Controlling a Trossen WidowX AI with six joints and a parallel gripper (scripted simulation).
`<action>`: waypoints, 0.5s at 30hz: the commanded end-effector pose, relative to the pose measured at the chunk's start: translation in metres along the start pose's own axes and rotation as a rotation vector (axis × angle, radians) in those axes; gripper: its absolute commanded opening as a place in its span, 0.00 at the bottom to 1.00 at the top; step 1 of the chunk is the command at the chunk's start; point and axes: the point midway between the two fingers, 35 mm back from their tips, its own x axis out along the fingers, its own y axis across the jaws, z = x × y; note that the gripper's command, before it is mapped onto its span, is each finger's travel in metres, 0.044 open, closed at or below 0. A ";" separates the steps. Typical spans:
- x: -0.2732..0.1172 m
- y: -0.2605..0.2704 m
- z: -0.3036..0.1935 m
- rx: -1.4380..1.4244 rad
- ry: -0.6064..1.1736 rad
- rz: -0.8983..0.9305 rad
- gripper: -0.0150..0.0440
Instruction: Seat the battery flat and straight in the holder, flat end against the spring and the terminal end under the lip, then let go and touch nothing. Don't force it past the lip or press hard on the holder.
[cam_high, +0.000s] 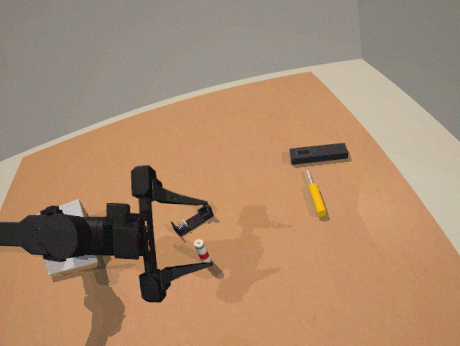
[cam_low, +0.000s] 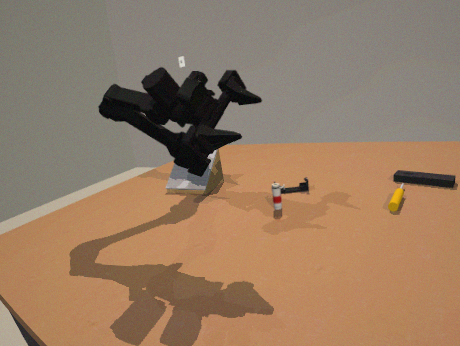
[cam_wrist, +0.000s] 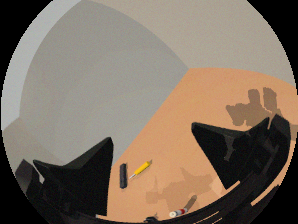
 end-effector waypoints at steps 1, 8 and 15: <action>0.002 0.000 -0.002 0.009 0.014 -0.002 0.89; 0.040 0.021 -0.082 0.258 0.508 -0.153 0.58; 0.036 0.045 -0.154 0.275 0.923 -0.476 0.26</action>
